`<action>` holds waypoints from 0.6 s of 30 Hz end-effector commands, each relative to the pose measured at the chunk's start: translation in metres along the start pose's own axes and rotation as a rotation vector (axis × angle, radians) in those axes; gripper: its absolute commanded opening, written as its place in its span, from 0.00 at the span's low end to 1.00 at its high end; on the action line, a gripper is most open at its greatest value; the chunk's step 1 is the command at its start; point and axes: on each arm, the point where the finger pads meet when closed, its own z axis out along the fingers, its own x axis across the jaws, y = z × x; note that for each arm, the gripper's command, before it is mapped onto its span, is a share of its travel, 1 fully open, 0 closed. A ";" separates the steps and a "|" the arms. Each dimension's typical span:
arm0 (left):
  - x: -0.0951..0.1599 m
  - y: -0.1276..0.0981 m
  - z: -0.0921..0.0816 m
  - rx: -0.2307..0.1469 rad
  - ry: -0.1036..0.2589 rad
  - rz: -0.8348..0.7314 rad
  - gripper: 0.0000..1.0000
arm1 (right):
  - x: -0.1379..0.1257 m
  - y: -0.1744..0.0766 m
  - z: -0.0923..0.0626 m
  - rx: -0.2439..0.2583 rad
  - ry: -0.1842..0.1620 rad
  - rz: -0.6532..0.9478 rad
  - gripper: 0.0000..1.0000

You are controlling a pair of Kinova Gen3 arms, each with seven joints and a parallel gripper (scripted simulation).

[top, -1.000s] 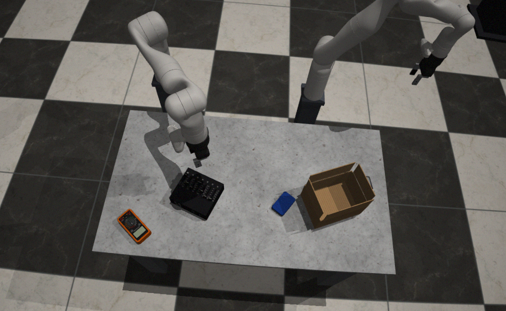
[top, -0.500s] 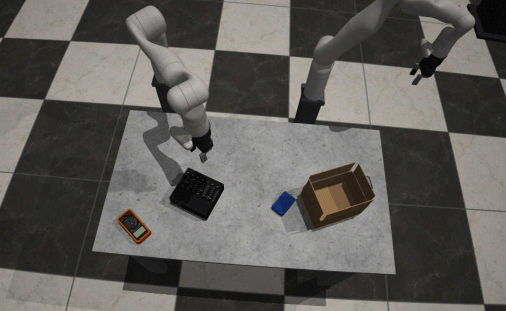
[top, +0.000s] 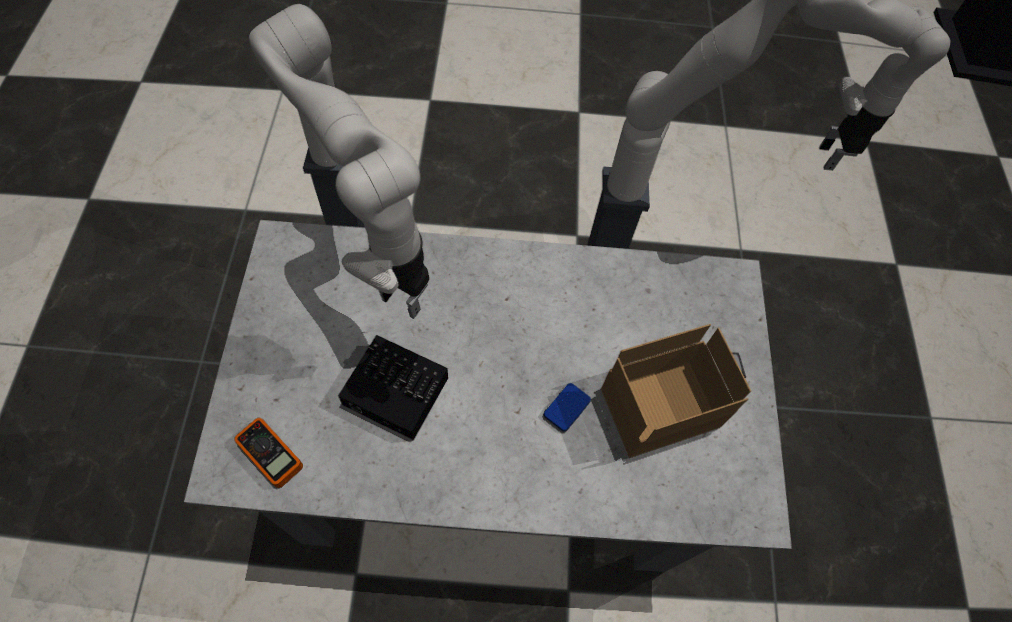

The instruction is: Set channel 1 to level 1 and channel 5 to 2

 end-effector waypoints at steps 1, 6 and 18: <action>0.000 0.003 -0.001 -0.012 -0.004 0.007 1.00 | 0.003 0.001 -0.004 0.006 0.007 -0.037 1.00; 0.000 0.003 -0.001 -0.012 -0.004 0.007 1.00 | 0.003 0.002 -0.005 0.006 0.007 -0.071 1.00; 0.000 0.003 -0.001 -0.012 -0.004 0.007 1.00 | 0.003 0.003 -0.005 0.006 0.007 -0.091 1.00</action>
